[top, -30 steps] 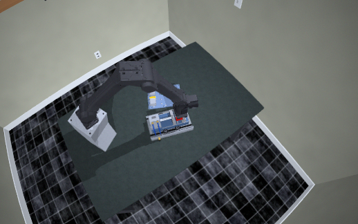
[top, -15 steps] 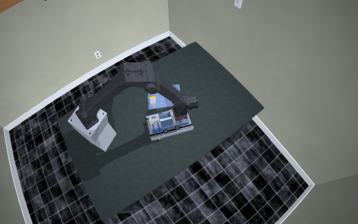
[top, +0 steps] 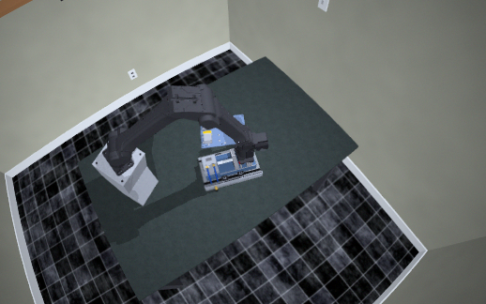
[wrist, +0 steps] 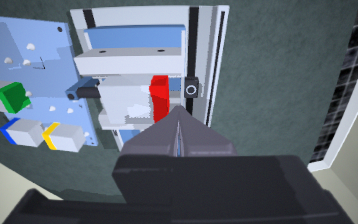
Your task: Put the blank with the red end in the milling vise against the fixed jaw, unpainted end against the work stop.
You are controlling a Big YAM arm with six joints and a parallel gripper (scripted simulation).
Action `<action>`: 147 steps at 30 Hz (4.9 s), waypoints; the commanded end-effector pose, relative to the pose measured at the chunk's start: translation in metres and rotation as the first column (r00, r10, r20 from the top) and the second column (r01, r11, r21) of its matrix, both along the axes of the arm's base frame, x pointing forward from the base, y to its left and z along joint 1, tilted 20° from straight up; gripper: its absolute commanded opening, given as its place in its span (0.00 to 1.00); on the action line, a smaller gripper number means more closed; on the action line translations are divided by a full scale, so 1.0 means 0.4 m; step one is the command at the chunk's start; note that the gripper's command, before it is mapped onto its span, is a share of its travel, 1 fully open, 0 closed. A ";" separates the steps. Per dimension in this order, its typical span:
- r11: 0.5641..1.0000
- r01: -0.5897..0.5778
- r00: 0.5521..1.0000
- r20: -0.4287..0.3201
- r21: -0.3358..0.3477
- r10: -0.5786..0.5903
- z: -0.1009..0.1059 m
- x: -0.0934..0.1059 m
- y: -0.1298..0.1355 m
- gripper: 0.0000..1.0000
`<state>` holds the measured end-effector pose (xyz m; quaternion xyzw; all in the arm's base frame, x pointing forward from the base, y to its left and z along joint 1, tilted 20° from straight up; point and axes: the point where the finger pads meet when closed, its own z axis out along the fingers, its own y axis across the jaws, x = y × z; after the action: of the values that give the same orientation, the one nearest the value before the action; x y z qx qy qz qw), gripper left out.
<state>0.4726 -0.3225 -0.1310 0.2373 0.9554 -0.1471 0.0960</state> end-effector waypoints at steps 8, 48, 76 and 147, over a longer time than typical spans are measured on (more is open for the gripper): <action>1.000 -0.002 1.000 0.026 -0.015 0.003 0.012 0.026 -0.026 0.00; 1.000 -0.002 1.000 0.025 -0.014 0.003 0.011 0.024 -0.025 0.00; 1.000 -0.003 1.000 0.013 -0.007 0.003 0.004 0.019 -0.023 0.00; 1.000 -0.003 1.000 0.013 -0.007 0.003 0.002 0.011 -0.016 0.00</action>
<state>0.4740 -0.3242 -0.1318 0.2375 0.9552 -0.1474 0.0972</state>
